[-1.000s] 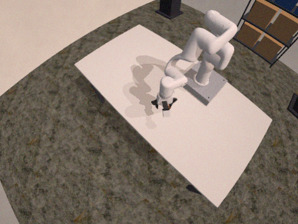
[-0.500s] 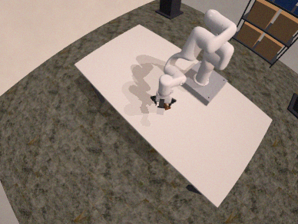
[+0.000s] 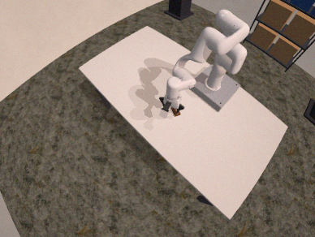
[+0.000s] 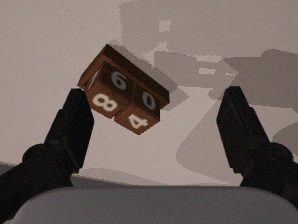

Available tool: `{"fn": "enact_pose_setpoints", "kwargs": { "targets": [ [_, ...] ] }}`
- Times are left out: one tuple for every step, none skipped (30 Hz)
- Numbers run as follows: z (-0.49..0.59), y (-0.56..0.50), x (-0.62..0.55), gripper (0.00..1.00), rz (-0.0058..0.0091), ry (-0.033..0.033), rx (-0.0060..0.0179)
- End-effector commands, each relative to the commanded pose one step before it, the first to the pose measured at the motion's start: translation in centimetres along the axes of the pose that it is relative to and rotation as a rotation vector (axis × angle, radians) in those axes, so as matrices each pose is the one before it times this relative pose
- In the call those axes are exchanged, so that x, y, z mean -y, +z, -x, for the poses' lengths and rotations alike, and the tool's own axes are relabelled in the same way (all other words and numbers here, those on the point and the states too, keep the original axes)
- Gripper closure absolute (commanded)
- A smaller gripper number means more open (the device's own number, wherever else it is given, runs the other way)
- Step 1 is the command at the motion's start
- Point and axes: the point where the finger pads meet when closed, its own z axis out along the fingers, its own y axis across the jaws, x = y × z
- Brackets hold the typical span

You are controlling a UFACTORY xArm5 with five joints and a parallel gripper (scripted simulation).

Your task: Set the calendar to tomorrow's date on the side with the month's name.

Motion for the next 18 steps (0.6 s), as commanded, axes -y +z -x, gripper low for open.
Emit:
{"fn": "enact_pose_setpoints", "kwargs": {
  "targets": [
    [0.42, -0.107, -0.69, 0.0, 0.00154, 0.08514, -0.00301],
    [0.002, 0.0, -0.003, 0.0, 0.0, 0.00142, 0.0],
    [0.013, 0.0, -0.019, 0.0, 0.00001, 0.00849, -0.00002],
    [0.0, 0.0, 0.0, 0.0, 0.0, 0.0, 0.0],
    [0.0, 0.0, 0.0, 0.0, 0.0, 0.0, 0.0],
    [0.028, -0.001, -0.042, 0.0, 0.00002, 0.01899, -0.00005],
    [0.043, -0.001, -0.067, 0.0, 0.00003, 0.0297, -0.00008],
    [0.053, -0.001, -0.088, 0.0, 0.00003, 0.03818, -0.0001],
    [0.056, -0.002, -0.1, 0.0, 0.00003, 0.04282, -0.00011],
    [0.052, -0.002, -0.102, 0.0, 0.00003, 0.04282, -0.00011],
    [0.043, -0.001, -0.093, 0.0, 0.00002, 0.03818, -0.0001],
    [0.03, -0.001, -0.073, 0.0, 0.00001, 0.0297, -0.00008],
    [0.109, -0.005, -0.285, 0.0, -0.00005, 0.01141, 0.00008],
    [0.108, -0.005, -0.285, 0.0, -0.00006, 0.00007, 0.00012],
    [0.018, -0.001, -0.048, 0.0, -0.00001, 0.00001, 0.00002],
    [0.0, 0.0, 0.0, 0.0, 0.0, 0.0, 0.0],
    [0.0, 0.0, 0.0, 0.0, 0.0, 0.0, 0.0],
    [0.0, 0.0, 0.0, 0.0, 0.0, 0.0, 0.0]
  ]
}}
